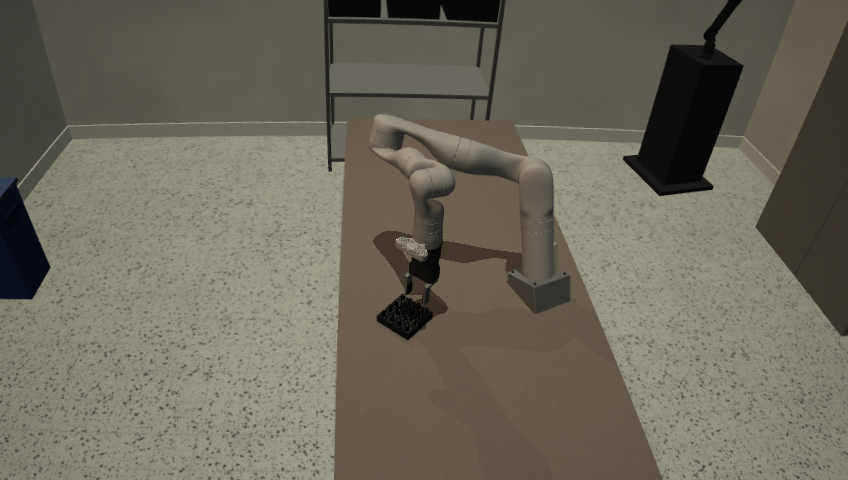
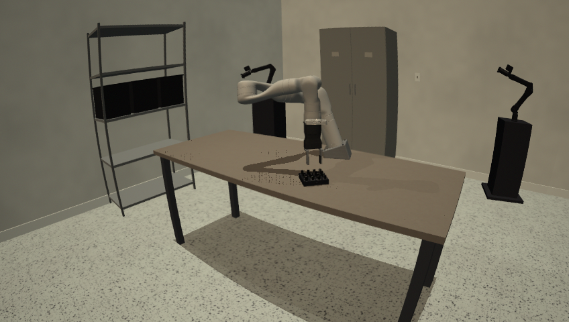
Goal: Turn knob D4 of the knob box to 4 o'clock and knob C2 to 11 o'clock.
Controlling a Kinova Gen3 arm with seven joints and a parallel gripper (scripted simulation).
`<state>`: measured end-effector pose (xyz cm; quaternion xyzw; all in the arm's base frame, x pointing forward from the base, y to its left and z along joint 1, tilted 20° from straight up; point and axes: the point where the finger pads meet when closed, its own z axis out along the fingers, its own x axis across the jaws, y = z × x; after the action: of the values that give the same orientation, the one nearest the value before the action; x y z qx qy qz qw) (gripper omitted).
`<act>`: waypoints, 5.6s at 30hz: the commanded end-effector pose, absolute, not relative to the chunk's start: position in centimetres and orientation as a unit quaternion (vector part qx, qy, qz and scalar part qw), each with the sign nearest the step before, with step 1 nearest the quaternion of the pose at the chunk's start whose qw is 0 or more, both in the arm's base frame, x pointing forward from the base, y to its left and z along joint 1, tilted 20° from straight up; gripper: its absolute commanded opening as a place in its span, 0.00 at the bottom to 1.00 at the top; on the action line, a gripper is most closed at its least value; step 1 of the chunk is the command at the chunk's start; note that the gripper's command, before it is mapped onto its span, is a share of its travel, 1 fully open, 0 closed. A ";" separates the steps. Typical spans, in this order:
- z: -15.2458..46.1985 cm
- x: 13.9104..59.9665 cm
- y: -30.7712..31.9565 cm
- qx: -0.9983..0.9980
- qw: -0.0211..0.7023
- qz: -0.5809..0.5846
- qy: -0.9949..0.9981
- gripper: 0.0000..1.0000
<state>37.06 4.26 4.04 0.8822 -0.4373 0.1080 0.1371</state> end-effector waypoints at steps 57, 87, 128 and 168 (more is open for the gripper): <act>4.6 34.5 2.5 0.882 0.137 0.108 -0.438 1.00; 4.9 32.8 1.2 0.882 0.137 0.108 -0.438 1.00; 4.9 32.8 1.2 0.882 0.137 0.108 -0.438 1.00; 4.9 32.8 1.2 0.882 0.137 0.108 -0.437 1.00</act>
<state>32.81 1.21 4.88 0.8821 -0.4375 0.1074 0.1373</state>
